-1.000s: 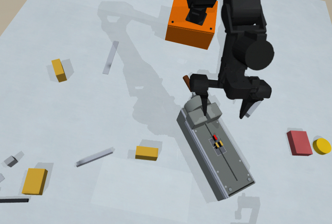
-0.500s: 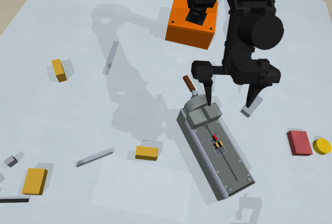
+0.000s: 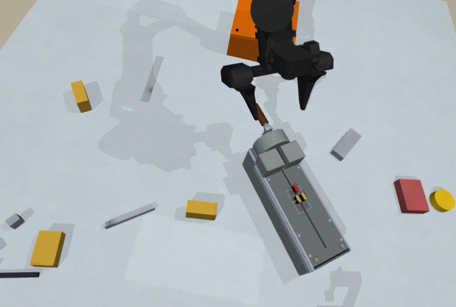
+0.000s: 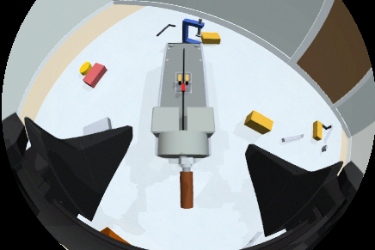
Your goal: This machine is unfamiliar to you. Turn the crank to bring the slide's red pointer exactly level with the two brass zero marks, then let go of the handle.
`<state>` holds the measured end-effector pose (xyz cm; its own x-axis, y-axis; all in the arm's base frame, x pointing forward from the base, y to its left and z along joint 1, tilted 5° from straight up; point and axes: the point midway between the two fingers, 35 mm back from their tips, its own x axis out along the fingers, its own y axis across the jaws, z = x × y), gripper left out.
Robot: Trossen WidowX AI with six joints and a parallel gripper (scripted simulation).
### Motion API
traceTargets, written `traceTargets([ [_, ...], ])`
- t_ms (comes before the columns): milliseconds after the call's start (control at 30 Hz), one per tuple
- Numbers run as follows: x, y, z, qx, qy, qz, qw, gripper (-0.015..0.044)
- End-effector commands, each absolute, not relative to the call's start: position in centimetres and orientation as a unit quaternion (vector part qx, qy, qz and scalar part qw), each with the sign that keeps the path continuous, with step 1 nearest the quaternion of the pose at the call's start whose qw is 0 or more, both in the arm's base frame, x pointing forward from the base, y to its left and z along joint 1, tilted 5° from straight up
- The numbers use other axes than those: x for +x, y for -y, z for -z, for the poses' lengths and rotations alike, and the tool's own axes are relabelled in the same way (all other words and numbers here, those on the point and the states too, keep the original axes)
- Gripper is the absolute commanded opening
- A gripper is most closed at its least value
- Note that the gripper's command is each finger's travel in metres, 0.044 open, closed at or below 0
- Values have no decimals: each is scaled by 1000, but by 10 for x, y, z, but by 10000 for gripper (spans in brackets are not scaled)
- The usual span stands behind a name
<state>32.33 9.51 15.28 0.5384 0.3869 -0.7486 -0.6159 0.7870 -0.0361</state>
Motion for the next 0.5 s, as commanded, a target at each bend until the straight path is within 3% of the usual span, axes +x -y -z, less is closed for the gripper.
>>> traceTargets([
  [0, 311, -82, -154, -170, -357, -321, 861, 440],
  [467, 301, -70, -133, -190, -328, -347, 858, 440],
])
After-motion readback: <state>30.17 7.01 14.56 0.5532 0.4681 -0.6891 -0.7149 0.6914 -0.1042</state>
